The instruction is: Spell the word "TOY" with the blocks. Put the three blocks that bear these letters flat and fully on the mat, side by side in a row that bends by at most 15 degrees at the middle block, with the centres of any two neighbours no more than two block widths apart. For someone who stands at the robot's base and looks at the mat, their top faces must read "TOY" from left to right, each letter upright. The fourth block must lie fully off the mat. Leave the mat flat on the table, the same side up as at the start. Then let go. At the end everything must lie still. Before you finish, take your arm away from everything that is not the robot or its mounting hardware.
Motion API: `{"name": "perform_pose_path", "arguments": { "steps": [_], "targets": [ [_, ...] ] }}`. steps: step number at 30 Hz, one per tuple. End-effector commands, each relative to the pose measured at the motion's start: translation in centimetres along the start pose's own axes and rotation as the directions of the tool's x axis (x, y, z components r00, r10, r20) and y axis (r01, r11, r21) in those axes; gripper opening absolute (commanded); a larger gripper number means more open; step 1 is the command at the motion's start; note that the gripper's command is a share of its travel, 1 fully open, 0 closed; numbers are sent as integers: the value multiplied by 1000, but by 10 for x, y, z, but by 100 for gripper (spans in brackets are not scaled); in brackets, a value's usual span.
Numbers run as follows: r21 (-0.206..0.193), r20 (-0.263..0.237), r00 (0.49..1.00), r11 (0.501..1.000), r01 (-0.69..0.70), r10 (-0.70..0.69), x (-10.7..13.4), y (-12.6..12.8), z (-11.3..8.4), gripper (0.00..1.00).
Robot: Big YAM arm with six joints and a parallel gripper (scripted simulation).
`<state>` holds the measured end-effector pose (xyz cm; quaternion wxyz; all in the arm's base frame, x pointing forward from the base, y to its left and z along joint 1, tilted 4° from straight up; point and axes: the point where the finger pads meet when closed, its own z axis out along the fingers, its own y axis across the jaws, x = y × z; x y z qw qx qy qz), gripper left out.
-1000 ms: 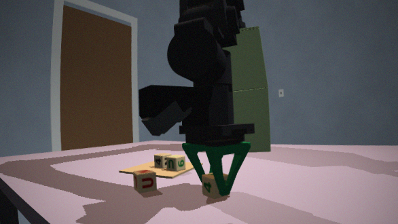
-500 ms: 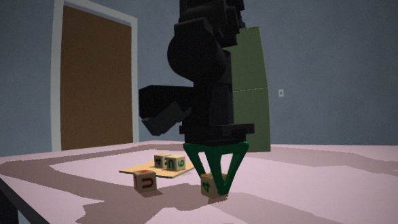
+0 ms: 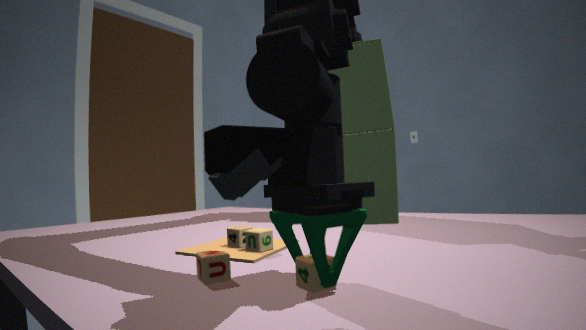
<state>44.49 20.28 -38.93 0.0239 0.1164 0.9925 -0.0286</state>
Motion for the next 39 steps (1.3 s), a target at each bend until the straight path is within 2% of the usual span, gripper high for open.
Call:
{"name": "perform_pose_path", "arguments": {
  "steps": [1, 5, 6, 8, 9, 13, 23, 25, 26, 33, 35, 39],
  "targets": [
    [-11, 17, 1000, 1000, -8, 8, -13, -1, 4, 26],
    [-8, 13, 1000, 1000, -8, 8, -10, -2, 4, 26],
    [-14, 20, 1000, 1000, -9, 9, -14, 0, -6, 26],
    [-14, 20, 1000, 1000, -9, 9, -14, 0, -6, 26],
    [-21, 29, 1000, 1000, -11, 11, -20, 4, -19, 26],
    [-14, 20, 1000, 1000, -18, 18, -17, 2, -36, 26],
    [-16, 21, 1000, 1000, -3, 3, -8, 10, -105, 26],
    [-16, 21, 1000, 1000, -3, 3, -8, 10, -105, 26],
    [14, -13, 1000, 1000, 1, 0, 8, -2, -88, 26],
    [13, -12, 1000, 1000, 1, -1, 8, -1, -95, 26],
    [-4, 7, 1000, 1000, 1, -1, -2, 7, -97, 26],
    [-6, 10, 1000, 1000, 7, -7, -3, 7, -99, 26]
  ]
}}
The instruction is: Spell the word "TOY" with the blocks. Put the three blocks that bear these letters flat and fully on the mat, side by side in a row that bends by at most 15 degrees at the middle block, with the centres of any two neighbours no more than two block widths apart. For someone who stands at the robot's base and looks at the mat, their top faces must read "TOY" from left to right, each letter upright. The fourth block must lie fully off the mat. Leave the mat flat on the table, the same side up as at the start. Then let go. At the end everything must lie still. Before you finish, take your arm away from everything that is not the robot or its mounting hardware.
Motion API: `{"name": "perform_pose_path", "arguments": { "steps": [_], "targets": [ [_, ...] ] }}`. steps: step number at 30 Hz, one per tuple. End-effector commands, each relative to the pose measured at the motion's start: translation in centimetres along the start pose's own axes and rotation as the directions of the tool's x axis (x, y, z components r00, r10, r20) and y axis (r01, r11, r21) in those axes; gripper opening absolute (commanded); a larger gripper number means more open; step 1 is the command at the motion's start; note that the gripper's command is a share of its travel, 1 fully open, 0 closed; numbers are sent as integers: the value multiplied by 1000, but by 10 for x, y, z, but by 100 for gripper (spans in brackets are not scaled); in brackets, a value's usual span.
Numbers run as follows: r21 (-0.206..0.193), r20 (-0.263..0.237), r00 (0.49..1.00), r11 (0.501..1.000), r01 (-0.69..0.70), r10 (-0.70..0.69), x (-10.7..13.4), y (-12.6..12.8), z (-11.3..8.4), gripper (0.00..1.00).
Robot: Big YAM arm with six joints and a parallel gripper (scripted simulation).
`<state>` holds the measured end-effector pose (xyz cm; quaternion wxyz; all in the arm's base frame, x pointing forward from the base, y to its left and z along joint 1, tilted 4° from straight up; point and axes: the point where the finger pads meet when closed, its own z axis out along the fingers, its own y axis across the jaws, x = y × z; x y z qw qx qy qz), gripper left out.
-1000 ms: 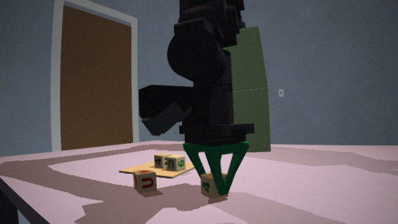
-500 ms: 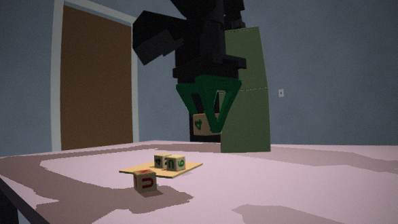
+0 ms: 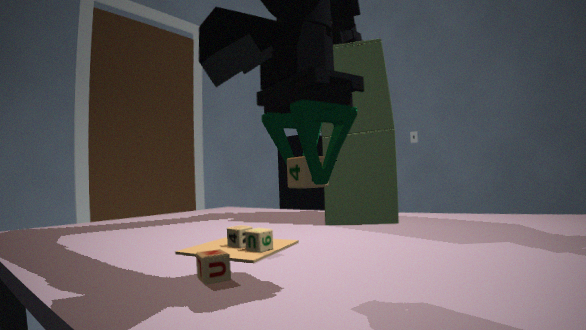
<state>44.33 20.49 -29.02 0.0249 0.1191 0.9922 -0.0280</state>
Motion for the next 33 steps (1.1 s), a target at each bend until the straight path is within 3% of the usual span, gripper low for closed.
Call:
{"name": "perform_pose_path", "arguments": {
  "steps": [1, 9, 14, 18, 20, 21, 23, 33],
  "targets": [
    [-5, 8, 1000, 1000, 26, -26, 1, 10, 0, 26],
    [-21, 33, 997, 997, 76, -75, -18, -6, -12, 26],
    [-15, 31, 970, 971, 240, -240, -23, -33, -9, 26],
    [-9, 44, 903, 903, 429, -428, -33, -61, -13, 26],
    [-9, 44, 903, 903, 429, -428, -33, -61, -13, 26],
    [-5, 8, 876, 876, 483, -483, -20, -77, 4, 26],
    [1, 44, 810, 811, 585, -585, -36, -90, -12, 26],
    [26, 2, 509, 509, 860, -861, -32, -189, -11, 26]
  ]
}}
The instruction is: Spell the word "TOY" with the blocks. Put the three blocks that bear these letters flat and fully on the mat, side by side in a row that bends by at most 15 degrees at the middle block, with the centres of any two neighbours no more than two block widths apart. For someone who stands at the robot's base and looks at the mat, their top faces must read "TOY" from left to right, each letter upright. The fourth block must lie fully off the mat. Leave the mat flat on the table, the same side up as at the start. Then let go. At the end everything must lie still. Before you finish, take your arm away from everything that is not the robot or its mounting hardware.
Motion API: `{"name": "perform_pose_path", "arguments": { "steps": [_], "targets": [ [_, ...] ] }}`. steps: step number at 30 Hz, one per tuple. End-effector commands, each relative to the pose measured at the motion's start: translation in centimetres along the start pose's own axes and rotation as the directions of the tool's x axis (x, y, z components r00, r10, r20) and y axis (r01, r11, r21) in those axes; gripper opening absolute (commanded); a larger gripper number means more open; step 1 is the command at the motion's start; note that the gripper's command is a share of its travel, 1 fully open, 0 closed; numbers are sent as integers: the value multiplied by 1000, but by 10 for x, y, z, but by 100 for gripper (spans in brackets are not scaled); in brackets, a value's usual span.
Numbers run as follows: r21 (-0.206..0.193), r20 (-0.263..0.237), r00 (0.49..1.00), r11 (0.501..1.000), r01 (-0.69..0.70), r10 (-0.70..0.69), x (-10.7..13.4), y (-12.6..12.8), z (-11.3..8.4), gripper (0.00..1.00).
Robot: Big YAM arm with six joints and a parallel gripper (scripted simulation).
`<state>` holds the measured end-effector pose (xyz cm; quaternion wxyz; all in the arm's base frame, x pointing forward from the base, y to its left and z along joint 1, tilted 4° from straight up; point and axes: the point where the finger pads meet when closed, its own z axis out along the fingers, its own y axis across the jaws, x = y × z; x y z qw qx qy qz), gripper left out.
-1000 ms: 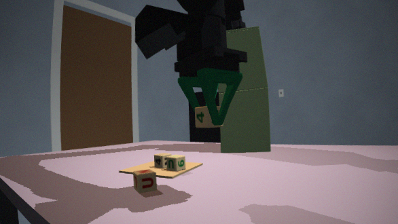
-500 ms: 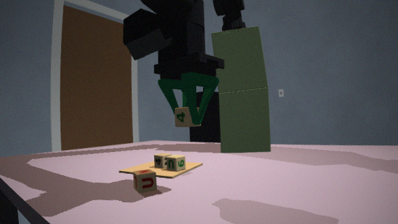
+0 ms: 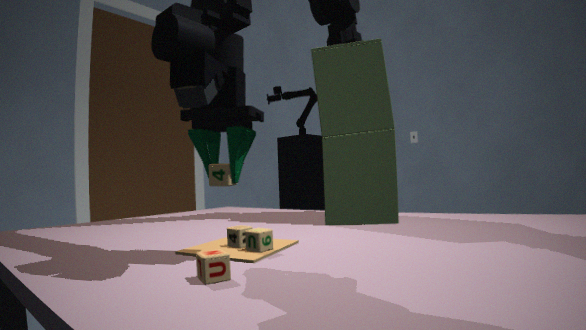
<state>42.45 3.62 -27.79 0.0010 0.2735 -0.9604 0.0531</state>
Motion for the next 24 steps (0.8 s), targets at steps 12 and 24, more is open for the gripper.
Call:
{"name": "perform_pose_path", "arguments": {
  "steps": [12, 24],
  "targets": [
    [19, 21, 763, 764, 645, -646, 64, -54, -7, 26],
    [42, 40, 489, 490, 871, -872, 80, -57, -3, 26]
  ]
}}
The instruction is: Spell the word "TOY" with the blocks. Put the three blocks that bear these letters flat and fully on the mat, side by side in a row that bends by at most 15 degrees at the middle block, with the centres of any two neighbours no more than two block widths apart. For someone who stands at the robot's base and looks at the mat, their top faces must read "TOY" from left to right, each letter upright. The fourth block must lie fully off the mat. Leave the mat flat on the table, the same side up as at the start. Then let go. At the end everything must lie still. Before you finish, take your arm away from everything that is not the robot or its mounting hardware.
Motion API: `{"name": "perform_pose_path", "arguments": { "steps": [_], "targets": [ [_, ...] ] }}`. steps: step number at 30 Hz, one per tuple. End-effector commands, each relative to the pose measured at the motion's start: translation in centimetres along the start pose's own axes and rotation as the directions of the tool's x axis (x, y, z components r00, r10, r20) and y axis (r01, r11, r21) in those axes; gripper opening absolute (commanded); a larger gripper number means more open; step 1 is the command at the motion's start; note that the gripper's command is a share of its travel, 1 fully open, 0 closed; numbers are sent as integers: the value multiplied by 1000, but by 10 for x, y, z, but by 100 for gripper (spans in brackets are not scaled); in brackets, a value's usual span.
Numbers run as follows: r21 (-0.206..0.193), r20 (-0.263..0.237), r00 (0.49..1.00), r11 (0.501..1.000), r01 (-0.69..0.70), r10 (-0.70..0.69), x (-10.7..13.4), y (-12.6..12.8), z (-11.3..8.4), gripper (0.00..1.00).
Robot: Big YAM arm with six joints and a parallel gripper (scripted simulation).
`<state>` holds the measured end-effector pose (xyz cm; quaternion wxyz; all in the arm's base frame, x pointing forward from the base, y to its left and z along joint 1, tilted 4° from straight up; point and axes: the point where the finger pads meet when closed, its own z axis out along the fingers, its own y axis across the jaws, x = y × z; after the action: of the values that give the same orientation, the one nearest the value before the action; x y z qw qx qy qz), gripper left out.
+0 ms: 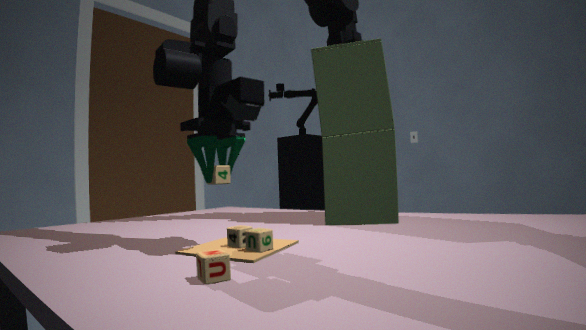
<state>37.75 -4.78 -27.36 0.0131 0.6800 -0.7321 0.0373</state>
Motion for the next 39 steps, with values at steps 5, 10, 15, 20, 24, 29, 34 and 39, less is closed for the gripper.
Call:
{"name": "perform_pose_path", "arguments": {
  "steps": [5, 10, 15, 20, 24, 29, 34, 39],
  "targets": [
    [34, 10, 993, 992, 118, -118, 6, -10, -6, 26],
    [33, 9, 993, 993, 118, -118, 6, -10, -6, 26],
    [21, 10, 993, 993, 118, -119, 5, -5, 2, 26],
    [22, 10, 993, 993, 118, -119, 5, -7, 13, 26],
    [21, 10, 993, 993, 119, -119, 5, -6, 27, 26],
    [19, 10, 993, 993, 119, -119, 5, -5, 50, 26],
    [18, 10, 993, 993, 119, -119, 5, -4, 65, 26],
    [18, 10, 993, 993, 119, -119, 5, -4, 86, 26]
  ]
}}
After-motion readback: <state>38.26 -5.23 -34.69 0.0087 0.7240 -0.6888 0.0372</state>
